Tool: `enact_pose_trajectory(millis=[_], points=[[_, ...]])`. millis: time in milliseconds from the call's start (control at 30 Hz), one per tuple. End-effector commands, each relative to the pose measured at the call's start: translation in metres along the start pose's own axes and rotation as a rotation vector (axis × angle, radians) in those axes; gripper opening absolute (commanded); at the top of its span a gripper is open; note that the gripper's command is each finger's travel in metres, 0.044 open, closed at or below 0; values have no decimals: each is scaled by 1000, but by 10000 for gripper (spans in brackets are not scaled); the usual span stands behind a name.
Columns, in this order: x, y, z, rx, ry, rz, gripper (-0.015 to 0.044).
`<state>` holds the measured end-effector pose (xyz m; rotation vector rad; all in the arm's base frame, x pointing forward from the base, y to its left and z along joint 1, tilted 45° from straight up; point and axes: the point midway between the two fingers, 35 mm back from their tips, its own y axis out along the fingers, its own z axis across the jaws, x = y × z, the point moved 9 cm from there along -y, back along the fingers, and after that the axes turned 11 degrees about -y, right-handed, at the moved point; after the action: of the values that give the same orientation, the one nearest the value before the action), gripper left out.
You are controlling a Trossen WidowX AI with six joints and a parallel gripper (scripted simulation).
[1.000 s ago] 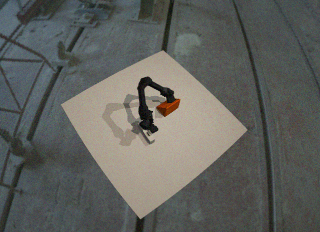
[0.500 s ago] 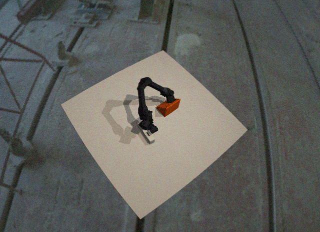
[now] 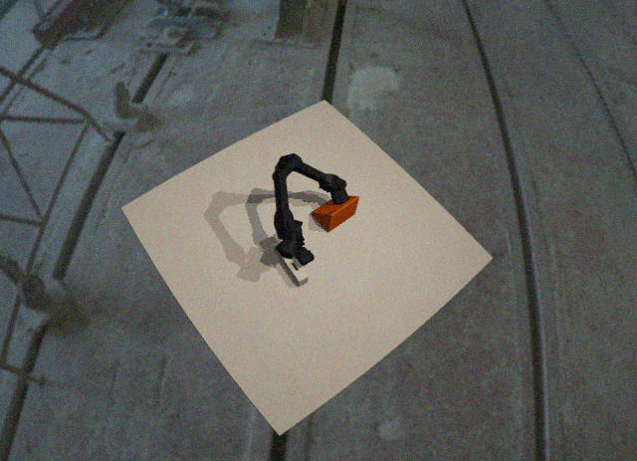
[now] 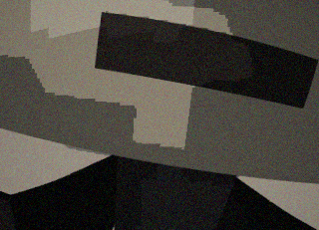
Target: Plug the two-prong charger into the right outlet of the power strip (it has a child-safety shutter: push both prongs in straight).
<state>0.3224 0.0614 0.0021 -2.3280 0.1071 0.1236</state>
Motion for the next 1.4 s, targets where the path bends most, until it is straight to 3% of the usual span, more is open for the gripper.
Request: enact_pose_trajectory(millis=[0, 1367], points=[[11, -2, -3, -1, 29, -30, 0], [10, -5, -4, 0, 29, -30, 0]])
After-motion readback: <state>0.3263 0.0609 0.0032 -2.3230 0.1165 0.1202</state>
